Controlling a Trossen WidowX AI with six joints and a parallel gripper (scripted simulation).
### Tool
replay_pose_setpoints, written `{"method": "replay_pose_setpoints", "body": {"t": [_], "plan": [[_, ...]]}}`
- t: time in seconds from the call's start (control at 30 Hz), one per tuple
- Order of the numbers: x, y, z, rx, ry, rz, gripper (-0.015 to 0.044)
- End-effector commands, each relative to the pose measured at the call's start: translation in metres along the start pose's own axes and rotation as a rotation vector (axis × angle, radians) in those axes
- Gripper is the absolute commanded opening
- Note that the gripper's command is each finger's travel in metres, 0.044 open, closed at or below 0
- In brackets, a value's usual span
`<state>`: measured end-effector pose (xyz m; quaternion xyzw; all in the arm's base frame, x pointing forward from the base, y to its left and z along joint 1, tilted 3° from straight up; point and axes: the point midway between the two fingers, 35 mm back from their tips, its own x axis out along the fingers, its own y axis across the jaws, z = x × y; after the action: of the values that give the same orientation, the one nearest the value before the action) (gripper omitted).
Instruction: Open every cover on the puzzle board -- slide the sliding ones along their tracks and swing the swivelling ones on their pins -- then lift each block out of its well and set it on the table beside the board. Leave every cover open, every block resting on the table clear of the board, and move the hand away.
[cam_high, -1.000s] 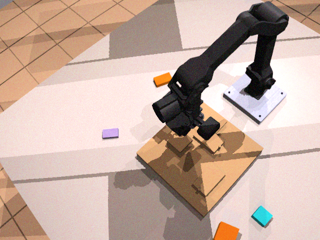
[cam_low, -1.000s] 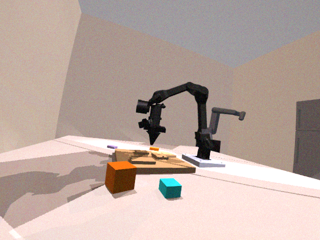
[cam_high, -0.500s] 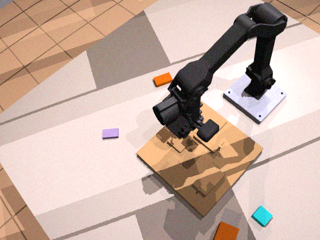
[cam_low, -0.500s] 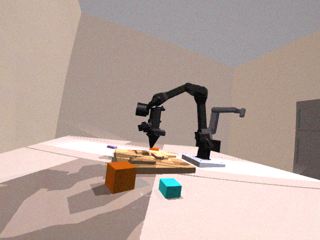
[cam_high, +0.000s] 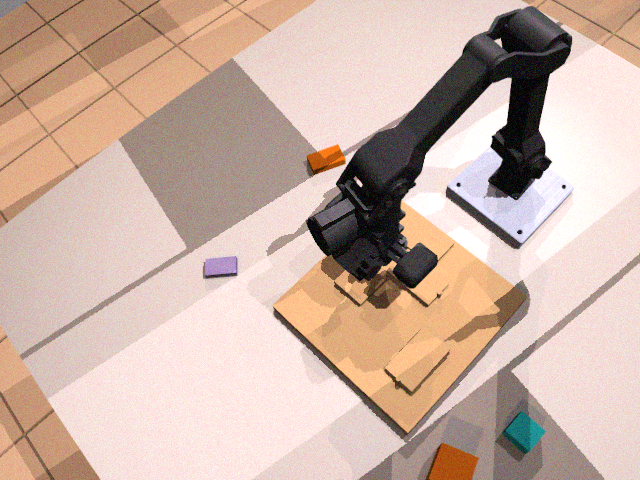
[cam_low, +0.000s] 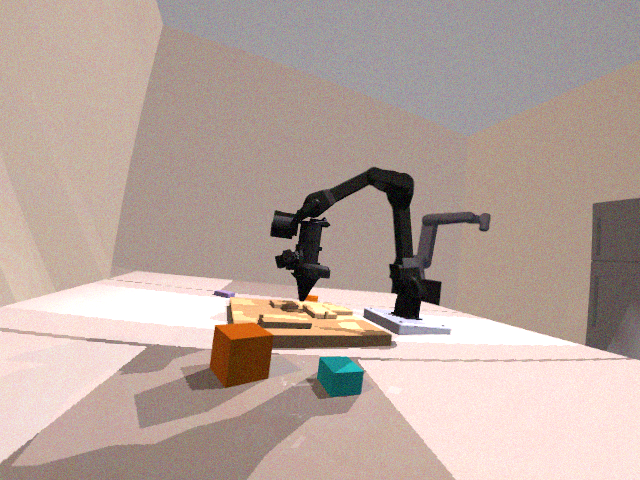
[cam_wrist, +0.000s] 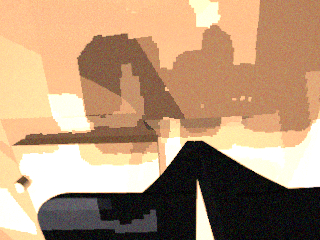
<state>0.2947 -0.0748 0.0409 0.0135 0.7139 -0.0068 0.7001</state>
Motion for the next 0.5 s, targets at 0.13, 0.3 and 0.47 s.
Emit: {"method": "replay_pose_setpoints", "body": {"t": [0.13, 0.3, 0.47], "plan": [[0.0096, -0.0004, -0.0013, 0.0, 0.005, -0.002, 0.0], [0.0125, -0.0004, -0.0012, 0.0, 0.005, -0.002, 0.0], [0.012, -0.0006, 0.0027, 0.0, 0.005, -0.002, 0.0]]}}
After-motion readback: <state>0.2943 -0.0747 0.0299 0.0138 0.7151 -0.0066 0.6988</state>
